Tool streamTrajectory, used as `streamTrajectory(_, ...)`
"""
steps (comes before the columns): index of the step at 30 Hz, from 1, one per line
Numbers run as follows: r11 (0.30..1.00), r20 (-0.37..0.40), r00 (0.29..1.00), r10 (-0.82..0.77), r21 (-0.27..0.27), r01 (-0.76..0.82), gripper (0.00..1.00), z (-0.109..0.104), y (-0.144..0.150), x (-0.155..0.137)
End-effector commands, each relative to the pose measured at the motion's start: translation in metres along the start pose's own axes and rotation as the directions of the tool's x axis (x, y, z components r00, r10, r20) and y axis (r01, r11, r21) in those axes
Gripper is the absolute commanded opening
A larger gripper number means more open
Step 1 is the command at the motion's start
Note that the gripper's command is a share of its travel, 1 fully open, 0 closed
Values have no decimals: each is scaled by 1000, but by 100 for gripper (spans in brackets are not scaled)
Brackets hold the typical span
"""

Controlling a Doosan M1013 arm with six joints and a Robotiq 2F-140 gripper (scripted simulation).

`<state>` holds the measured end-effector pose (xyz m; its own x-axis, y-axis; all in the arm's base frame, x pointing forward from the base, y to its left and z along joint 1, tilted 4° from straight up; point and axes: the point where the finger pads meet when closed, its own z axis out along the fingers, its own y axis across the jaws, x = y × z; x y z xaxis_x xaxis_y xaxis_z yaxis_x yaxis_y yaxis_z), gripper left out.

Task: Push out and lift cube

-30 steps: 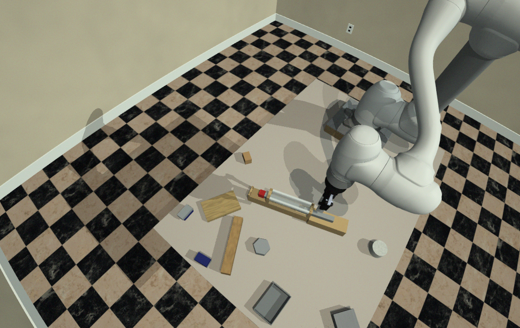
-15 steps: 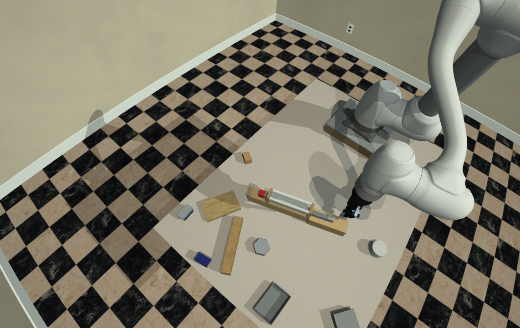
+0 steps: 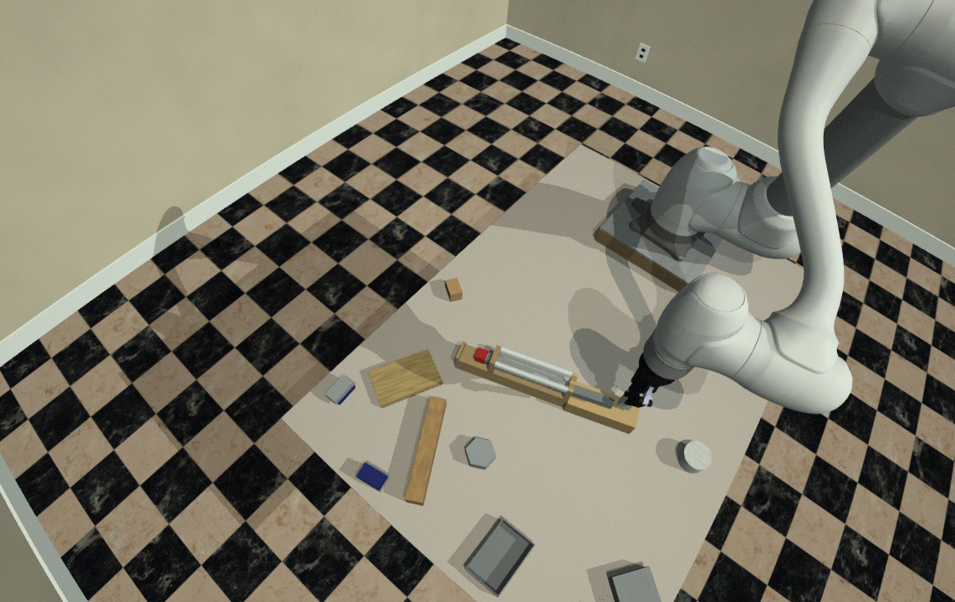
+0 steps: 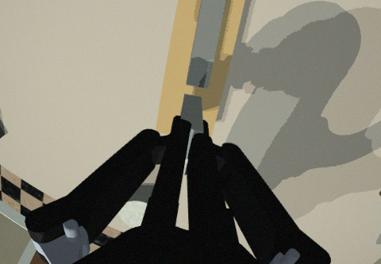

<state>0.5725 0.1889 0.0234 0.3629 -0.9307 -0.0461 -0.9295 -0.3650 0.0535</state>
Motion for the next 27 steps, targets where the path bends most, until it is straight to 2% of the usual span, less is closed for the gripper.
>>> streamTrajectory(1,1000,0,1000,0,0,0,0,3,0,0)
streamTrajectory(9,1000,0,1000,0,0,0,0,18,0,0)
streamTrajectory(27,1000,0,1000,0,0,0,0,19,0,13)
